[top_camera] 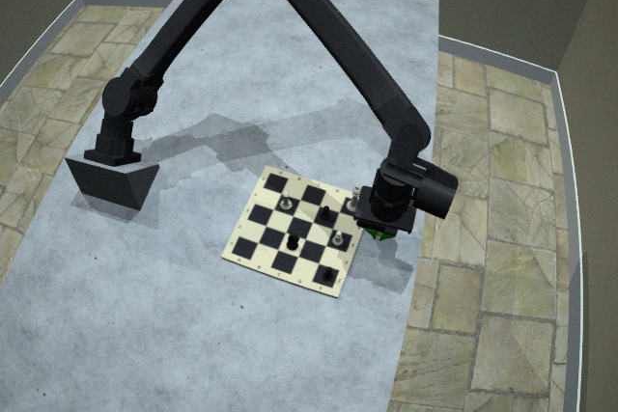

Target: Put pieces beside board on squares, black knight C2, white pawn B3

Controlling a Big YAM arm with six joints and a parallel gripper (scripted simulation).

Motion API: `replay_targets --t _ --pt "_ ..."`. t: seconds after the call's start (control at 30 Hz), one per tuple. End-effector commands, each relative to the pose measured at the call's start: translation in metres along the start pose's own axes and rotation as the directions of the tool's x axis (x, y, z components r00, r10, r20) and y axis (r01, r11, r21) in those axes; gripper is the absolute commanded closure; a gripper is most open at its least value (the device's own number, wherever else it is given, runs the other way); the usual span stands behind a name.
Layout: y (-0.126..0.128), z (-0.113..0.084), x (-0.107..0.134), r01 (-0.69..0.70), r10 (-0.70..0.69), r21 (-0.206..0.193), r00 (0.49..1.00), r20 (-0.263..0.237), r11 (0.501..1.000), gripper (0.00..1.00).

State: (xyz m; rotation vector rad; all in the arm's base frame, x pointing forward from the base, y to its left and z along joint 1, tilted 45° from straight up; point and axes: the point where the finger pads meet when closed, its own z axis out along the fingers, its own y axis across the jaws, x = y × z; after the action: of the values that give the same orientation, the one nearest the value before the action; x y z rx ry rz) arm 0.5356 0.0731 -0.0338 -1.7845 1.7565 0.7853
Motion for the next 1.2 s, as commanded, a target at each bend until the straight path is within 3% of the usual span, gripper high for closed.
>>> replay_targets --t 0.0,0.33,0.43,0.57,0.97,1.1,1.13,1.17 --pt "-0.007 -0.001 0.001 0.005 -0.005 0.014 1.000 0.002 1.000 1.00" --pt "-0.008 -0.005 0.001 0.005 -0.005 0.017 1.000 0.002 1.000 1.00" --pt "-0.020 -0.038 -0.004 0.028 -0.027 0.063 1.000 -0.006 0.998 1.00" --pt "-0.020 -0.048 -0.004 0.029 -0.029 0.064 1.000 -0.007 0.998 1.00" --pt "-0.016 -0.129 -0.005 0.031 -0.030 0.066 0.999 -0.014 0.997 1.00" --pt "-0.016 -0.134 -0.005 0.031 -0.030 0.066 0.999 -0.014 0.997 1.00" --pt "-0.015 -0.126 0.004 0.016 -0.015 0.051 1.000 -0.008 0.999 1.00" --pt "-0.015 -0.108 -0.005 0.031 -0.031 0.018 1.000 -0.005 0.999 1.00"
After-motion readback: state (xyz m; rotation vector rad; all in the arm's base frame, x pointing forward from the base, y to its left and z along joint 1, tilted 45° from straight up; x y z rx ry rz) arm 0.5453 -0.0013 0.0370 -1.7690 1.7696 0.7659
